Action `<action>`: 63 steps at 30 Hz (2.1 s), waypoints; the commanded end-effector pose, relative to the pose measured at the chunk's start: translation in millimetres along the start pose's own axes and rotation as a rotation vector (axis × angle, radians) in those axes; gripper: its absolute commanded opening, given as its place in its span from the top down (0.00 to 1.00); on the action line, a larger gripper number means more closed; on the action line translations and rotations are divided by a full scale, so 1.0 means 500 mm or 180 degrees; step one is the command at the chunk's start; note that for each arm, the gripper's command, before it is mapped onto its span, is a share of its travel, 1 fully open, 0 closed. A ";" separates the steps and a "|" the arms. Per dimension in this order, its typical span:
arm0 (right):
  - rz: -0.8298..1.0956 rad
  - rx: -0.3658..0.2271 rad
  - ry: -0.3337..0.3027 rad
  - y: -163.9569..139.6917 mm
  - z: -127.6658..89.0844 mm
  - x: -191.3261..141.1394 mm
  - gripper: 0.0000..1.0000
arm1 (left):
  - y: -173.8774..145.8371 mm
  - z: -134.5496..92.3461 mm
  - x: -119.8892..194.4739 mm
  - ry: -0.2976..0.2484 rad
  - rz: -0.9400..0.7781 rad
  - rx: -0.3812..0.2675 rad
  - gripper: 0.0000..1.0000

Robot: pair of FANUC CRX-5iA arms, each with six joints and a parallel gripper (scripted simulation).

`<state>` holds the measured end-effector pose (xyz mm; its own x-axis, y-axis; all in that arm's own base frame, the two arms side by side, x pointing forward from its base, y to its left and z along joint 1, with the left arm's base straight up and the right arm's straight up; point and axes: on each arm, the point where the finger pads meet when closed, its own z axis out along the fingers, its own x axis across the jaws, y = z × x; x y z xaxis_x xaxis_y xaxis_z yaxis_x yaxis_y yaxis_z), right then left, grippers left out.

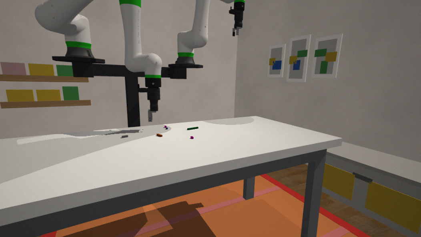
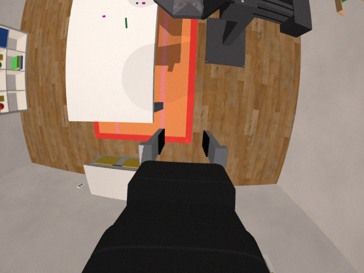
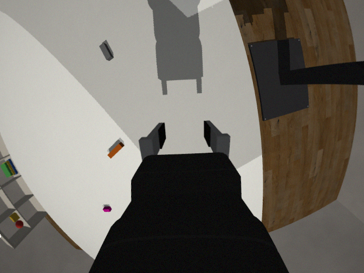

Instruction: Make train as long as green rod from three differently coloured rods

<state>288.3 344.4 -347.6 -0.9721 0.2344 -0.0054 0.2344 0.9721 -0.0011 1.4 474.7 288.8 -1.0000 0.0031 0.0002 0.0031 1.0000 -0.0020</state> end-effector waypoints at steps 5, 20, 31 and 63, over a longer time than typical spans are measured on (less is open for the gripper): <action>-0.0889 -0.0010 0.0016 0.006 -0.001 -0.029 0.00 | 0.000 -0.002 0.000 -0.0001 0.0000 -0.0006 0.00; -0.2339 -0.0012 0.0011 0.020 -0.001 -0.073 0.00 | 0.000 -0.002 0.000 -0.0001 0.0000 -0.0006 0.00; -0.3207 -0.0012 0.0008 0.033 -0.002 -0.096 0.00 | 0.000 -0.002 0.000 -0.0001 0.0000 -0.0006 0.00; -0.3278 -0.0012 0.0008 0.034 -0.002 -0.098 0.00 | 0.000 -0.002 0.000 -0.0001 0.0000 -0.0006 0.00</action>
<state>339.2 348.5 -347.2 -0.7011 -0.7128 -0.0182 -0.7129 0.7012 0.0008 1.4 474.7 288.8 -1.0000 0.0031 0.0002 0.0031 1.0000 -0.0020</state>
